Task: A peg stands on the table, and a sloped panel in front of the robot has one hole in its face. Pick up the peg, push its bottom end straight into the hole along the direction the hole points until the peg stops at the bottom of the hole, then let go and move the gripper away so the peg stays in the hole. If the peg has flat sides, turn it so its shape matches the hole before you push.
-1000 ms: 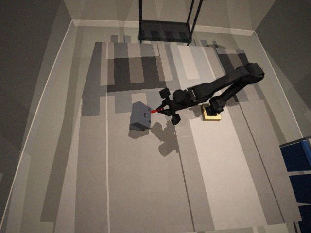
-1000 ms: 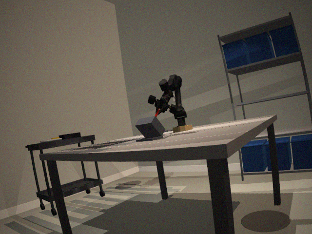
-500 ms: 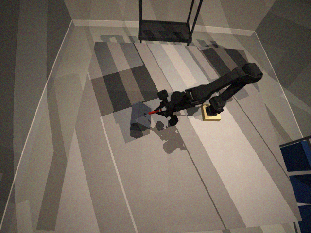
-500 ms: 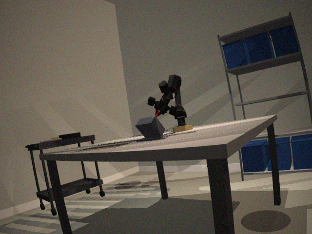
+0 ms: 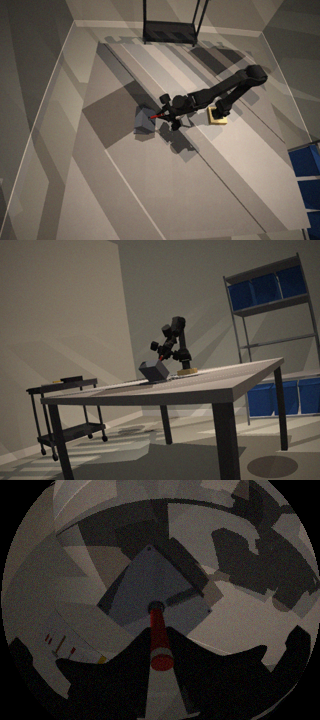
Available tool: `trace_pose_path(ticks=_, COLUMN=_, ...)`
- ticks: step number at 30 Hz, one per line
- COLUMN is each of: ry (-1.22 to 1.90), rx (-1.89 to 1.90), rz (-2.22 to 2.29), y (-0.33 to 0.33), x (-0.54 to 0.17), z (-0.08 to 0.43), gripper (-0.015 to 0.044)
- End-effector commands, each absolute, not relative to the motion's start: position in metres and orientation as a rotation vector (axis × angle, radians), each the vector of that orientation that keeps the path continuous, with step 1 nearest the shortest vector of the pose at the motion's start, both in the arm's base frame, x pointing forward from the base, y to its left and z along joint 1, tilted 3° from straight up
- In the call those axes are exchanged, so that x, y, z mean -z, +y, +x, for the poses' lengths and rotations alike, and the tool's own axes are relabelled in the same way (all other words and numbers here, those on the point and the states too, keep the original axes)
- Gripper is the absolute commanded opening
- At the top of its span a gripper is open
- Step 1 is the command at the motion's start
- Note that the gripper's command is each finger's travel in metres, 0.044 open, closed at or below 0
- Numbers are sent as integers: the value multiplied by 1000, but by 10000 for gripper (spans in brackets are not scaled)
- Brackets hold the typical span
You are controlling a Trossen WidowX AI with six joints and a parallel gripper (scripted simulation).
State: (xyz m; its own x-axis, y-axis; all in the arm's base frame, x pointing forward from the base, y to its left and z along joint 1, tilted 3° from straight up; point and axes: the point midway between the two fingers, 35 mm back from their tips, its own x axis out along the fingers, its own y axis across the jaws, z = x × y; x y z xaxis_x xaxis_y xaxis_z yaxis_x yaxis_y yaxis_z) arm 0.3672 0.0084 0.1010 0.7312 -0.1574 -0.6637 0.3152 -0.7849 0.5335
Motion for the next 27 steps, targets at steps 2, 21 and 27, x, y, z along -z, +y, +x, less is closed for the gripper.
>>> trace_pose_path(ticks=2, ry=123, rx=950, rz=2284, y=7, x=-97, z=373, gripper=0)
trace_pose_path(ticks=21, ry=118, rx=953, rz=2287, y=8, x=-98, z=371, gripper=0)
trace_pose_path(ticks=27, ry=118, rx=953, rz=2287, y=7, x=-95, z=374, gripper=0)
